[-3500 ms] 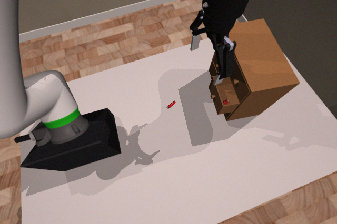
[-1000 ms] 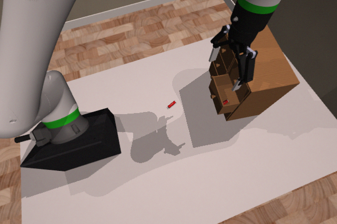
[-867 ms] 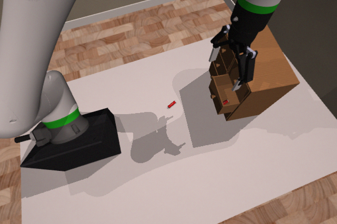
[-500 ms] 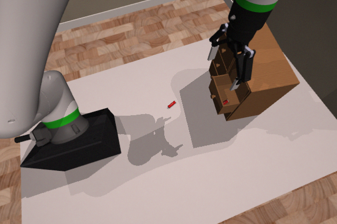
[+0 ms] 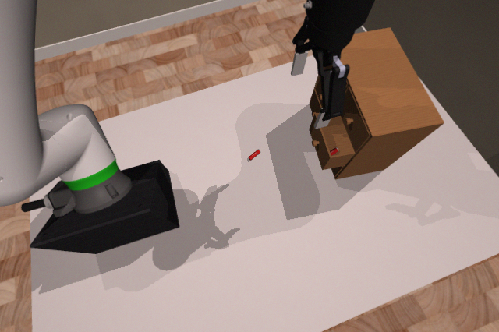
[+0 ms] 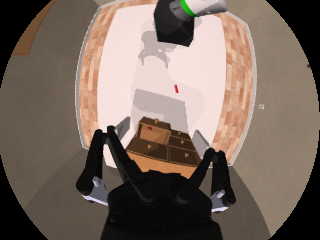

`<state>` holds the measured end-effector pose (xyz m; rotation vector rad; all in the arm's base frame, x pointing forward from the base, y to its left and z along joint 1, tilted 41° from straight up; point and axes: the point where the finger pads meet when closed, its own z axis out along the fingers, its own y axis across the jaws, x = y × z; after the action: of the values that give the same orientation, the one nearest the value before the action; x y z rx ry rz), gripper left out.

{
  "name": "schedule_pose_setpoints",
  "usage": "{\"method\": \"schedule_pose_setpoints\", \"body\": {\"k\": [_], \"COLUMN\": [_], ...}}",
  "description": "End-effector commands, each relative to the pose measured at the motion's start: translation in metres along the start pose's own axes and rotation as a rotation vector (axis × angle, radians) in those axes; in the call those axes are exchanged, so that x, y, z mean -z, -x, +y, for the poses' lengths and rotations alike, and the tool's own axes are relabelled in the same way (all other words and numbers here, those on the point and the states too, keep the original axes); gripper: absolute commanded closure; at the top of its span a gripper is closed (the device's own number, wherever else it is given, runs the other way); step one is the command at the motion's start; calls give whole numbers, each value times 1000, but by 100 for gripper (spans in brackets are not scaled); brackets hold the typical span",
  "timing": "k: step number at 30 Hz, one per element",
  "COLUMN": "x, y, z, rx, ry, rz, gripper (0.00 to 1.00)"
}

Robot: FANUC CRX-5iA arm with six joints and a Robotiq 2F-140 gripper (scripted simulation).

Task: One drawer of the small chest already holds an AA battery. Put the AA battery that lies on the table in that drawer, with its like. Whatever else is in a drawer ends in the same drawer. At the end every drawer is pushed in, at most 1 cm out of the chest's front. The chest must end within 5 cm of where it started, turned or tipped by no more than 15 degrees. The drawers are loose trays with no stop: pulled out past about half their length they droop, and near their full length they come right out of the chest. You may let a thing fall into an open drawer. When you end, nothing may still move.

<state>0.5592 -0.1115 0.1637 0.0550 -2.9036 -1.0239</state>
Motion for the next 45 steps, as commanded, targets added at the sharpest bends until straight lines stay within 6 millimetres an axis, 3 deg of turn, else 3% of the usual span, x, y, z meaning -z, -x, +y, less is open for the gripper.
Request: {"method": "schedule_pose_setpoints", "body": {"k": [1,24,45], "x": [23,28,17], "y": [-25,-31,-34], "z": [2,2,4], "rx": [-59,-77,-168], "ry": [25,31,33], "rz": [-26,-33,-31], "gripper": [0,0,0]}}
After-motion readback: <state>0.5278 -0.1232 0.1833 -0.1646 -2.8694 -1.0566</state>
